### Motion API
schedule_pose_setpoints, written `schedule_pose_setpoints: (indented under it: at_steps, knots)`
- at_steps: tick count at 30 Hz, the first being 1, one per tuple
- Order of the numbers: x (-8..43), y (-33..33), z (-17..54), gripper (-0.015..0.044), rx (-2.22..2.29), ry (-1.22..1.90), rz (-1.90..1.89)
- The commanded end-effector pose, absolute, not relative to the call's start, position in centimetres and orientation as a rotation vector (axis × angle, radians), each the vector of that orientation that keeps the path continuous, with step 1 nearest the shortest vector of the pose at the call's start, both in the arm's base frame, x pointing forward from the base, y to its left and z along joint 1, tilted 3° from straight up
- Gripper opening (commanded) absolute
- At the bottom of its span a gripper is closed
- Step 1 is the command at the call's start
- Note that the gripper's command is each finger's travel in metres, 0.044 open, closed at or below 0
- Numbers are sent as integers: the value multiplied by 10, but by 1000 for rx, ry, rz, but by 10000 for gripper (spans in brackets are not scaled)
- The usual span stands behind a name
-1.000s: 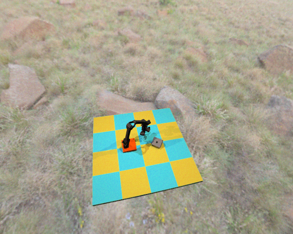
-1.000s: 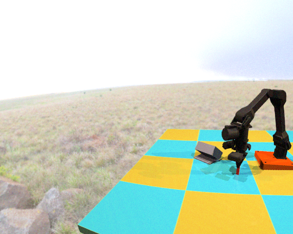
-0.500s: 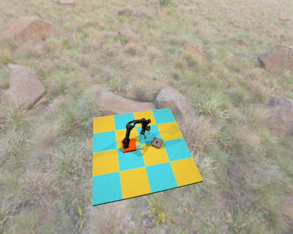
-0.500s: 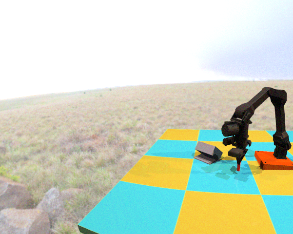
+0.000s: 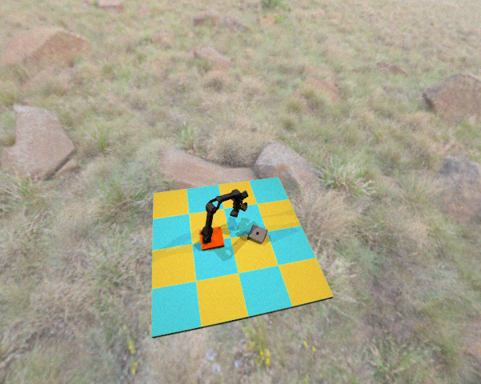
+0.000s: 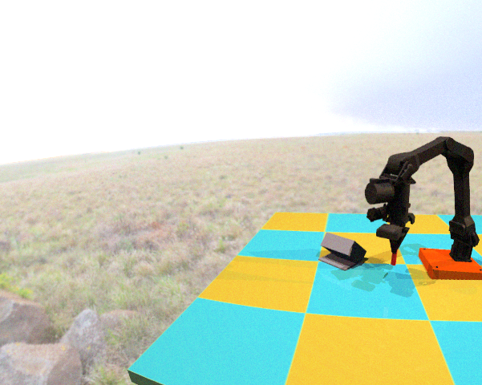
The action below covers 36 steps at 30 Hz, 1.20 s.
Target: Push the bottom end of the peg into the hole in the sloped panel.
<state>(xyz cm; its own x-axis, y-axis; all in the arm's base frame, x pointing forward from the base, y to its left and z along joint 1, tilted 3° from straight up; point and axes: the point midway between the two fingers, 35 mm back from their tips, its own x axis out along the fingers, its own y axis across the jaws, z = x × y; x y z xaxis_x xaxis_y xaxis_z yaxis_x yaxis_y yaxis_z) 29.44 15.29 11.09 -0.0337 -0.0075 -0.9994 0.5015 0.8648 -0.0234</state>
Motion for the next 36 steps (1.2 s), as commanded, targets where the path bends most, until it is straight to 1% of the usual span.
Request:
schedule_pose_setpoints:
  at_steps: [1,36]
  knots:
    - [295,153,116,0,402,1566,-418]
    - [316,123,118,0,323,1615,-195]
